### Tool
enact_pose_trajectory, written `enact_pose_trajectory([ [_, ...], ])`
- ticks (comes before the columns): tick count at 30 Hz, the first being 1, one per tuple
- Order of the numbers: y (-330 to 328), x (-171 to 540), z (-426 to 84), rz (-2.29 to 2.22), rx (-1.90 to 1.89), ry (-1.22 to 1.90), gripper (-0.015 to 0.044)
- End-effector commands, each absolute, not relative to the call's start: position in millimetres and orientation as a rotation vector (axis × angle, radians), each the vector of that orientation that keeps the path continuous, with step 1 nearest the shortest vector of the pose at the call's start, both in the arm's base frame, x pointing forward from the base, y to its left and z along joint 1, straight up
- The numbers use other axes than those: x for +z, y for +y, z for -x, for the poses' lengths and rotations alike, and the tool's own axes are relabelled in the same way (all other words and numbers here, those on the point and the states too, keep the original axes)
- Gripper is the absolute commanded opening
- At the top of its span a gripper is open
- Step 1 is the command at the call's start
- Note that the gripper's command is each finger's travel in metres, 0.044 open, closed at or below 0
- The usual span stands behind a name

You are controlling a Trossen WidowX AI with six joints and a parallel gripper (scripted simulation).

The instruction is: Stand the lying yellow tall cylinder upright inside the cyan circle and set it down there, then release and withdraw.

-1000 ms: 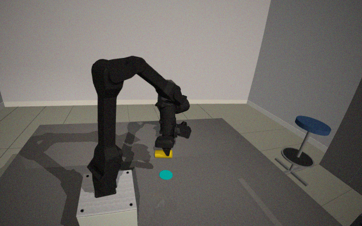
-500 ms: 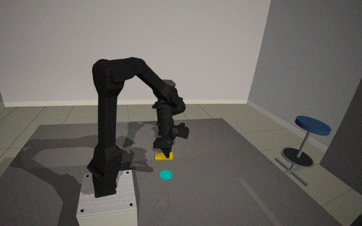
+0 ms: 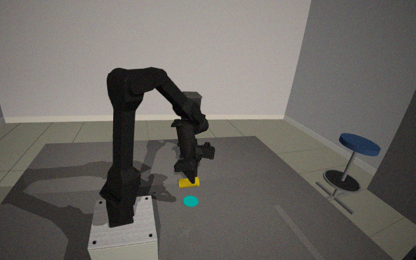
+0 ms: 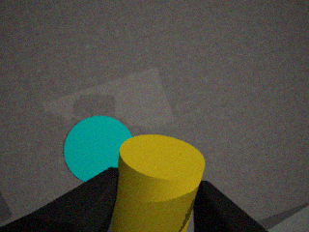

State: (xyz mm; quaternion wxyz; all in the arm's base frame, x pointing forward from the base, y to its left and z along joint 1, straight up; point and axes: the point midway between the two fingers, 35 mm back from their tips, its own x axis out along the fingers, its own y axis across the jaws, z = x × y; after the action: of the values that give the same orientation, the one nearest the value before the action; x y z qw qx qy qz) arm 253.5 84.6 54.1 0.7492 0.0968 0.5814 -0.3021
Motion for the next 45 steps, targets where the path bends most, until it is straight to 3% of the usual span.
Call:
enact_pose_trajectory([
  [1,83.6,52.5,-252.8,-0.197,-0.674,1.249,0.0105],
  [45,80.4,43.8,-249.7,-0.084,-0.765,0.975,0.0105],
])
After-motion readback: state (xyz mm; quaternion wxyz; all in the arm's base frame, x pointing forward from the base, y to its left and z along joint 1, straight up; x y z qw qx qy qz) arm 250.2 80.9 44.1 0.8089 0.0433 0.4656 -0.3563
